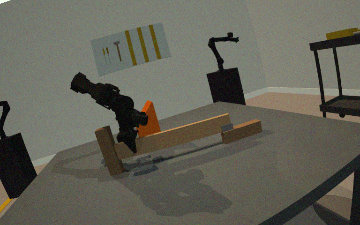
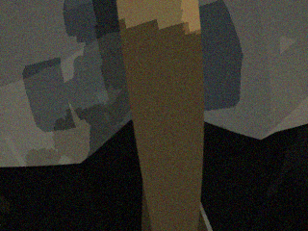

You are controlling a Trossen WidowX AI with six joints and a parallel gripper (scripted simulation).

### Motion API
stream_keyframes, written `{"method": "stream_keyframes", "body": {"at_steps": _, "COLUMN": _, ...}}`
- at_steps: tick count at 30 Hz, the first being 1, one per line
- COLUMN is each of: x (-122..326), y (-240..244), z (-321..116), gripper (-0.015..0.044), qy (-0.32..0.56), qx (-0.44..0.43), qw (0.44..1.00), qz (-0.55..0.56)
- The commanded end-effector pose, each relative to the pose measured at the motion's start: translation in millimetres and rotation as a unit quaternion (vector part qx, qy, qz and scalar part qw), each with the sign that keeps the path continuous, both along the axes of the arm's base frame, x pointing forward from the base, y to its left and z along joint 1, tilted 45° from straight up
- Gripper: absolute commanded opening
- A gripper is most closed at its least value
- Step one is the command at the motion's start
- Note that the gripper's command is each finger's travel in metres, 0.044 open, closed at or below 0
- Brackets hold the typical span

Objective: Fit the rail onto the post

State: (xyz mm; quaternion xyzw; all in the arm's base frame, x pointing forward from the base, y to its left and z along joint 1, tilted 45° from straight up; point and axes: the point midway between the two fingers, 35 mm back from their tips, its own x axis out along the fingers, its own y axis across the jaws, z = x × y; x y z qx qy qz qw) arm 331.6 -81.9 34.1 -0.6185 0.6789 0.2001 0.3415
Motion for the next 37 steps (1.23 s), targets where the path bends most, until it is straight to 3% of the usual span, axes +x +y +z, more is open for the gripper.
{"method": "stream_keyframes", "body": {"at_steps": 1, "x": 0, "y": 0, "z": 0, "gripper": 0.0131, "qy": 0.0, "qx": 0.0, "qw": 1.0, "qz": 0.0}}
{"method": "stream_keyframes", "body": {"at_steps": 13, "x": 0, "y": 0, "z": 0, "gripper": 0.044, "qy": 0.0, "qx": 0.0, "qw": 1.0, "qz": 0.0}}
{"method": "stream_keyframes", "body": {"at_steps": 19, "x": 1, "y": 2, "z": 0, "gripper": 0.044, "qy": 0.0, "qx": 0.0, "qw": 1.0, "qz": 0.0}}
{"method": "stream_keyframes", "body": {"at_steps": 24, "x": 7, "y": 42, "z": 0, "gripper": 0.044, "qy": 0.001, "qx": 0.0, "qw": 1.0, "qz": 0.001}}
{"method": "stream_keyframes", "body": {"at_steps": 37, "x": 7, "y": 42, "z": 0, "gripper": 0.044, "qy": 0.001, "qx": 0.0, "qw": 1.0, "qz": 0.001}}
